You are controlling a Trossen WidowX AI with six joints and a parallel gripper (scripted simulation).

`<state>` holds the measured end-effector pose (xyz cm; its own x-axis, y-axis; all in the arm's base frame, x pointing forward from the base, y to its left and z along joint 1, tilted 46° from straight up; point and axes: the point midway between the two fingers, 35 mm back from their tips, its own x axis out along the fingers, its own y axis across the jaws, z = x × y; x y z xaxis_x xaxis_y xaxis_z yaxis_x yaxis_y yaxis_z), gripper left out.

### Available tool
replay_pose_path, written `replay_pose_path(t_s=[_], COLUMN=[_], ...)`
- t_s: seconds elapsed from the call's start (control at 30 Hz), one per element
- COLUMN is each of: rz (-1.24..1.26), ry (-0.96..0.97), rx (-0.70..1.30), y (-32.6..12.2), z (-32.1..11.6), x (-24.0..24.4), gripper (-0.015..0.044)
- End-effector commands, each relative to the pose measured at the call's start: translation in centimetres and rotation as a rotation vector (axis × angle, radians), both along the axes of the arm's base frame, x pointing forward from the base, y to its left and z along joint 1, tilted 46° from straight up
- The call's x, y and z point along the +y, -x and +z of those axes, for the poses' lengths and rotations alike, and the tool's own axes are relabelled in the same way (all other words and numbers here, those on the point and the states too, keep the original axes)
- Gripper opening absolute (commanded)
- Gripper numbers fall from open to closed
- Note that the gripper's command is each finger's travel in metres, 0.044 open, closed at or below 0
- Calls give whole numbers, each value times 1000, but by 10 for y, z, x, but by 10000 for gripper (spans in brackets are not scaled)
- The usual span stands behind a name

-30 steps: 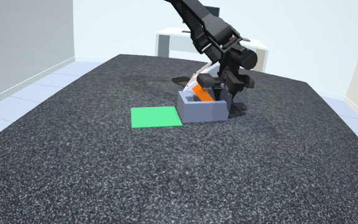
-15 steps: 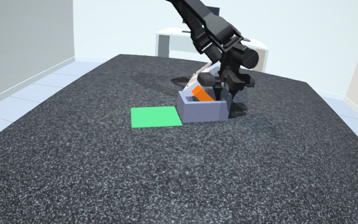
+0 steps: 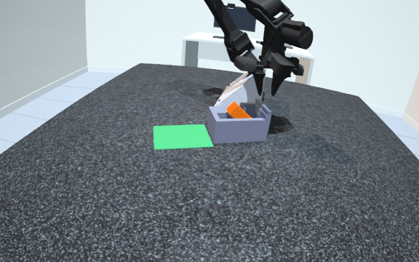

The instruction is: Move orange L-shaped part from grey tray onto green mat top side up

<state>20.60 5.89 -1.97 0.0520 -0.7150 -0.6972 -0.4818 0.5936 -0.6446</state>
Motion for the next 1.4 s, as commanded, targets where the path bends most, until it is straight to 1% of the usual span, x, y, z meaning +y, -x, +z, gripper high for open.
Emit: replay_pose_path(t_s=[0.0, 0.93, 0.97, 1.07, 1.13, 1.37], rz=[-4, 5, -8, -119, -252, -818], ry=[-4, -5, -6, -16, -27, -67], rx=[-3, -8, -20, -133, -267, -839], y=[3, 1, 1, -4, -10, -33], z=[21, 17, 18, 22, 28, 52], x=[15, 13, 13, 10, 6, -14], gripper=[180, 180, 206, 280, 280, 280])
